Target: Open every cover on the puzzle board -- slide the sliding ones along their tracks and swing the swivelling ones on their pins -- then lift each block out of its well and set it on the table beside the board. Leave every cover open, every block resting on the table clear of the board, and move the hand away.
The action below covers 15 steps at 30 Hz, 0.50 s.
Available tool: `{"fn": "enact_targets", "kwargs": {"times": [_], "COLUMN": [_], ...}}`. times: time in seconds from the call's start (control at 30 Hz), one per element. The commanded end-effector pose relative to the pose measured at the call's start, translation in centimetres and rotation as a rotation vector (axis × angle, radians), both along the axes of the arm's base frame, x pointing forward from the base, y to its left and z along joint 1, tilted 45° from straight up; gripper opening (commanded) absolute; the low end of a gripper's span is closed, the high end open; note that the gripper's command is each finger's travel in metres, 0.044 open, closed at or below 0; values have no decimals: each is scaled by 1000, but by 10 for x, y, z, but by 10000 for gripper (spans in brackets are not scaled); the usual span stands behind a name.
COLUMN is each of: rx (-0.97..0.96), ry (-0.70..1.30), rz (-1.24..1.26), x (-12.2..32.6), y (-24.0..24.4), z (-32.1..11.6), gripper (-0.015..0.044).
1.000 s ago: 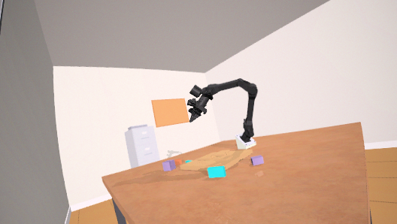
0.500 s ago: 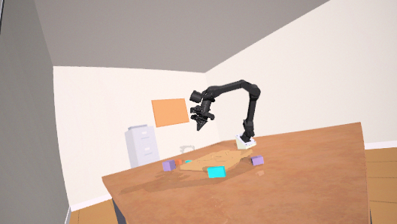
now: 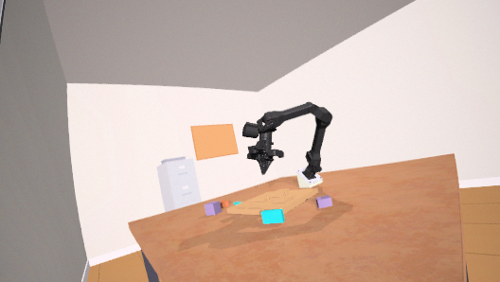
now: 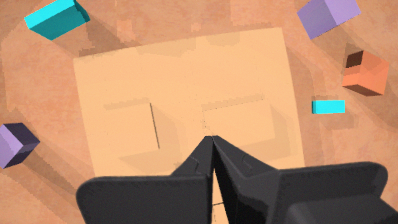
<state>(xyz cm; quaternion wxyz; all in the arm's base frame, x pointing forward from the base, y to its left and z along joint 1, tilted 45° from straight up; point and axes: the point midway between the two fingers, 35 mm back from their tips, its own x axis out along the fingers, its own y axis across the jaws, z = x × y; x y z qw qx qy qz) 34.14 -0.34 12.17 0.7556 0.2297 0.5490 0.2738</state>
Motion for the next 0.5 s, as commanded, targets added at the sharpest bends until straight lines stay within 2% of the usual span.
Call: {"fn": "enact_targets", "kwargs": {"times": [0.0, 0.47], "rx": [-1, 16], "ry": [20, 113], "rz": [62, 293], "x": [-9, -48], "y": [17, 78], "z": [3, 13], "gripper": [0, 0]}}
